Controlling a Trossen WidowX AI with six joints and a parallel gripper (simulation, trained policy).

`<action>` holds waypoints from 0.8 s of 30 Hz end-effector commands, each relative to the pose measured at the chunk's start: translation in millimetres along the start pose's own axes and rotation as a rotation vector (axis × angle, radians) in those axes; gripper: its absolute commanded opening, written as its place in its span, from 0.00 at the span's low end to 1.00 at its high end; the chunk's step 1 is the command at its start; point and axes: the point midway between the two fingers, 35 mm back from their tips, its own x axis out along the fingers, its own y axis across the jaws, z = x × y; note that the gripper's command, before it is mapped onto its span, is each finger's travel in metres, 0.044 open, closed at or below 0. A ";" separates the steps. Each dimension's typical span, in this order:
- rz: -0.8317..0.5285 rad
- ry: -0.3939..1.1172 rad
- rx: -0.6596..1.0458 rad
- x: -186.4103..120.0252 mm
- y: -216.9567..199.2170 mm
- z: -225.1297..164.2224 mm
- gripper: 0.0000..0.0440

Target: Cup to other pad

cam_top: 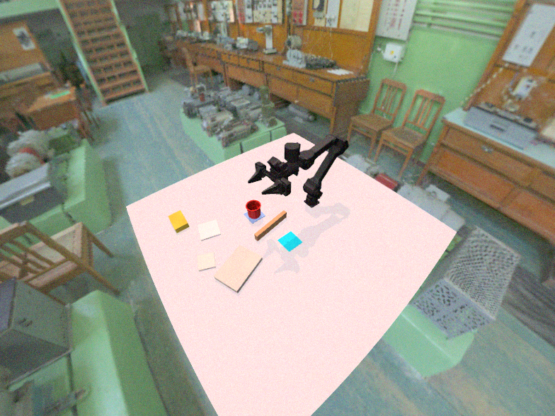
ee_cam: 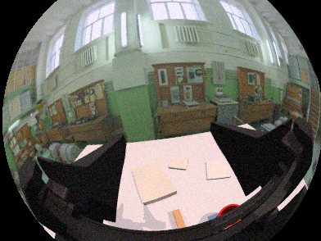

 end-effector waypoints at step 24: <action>-0.044 0.319 0.082 12.0 4.7 -24.4 0.18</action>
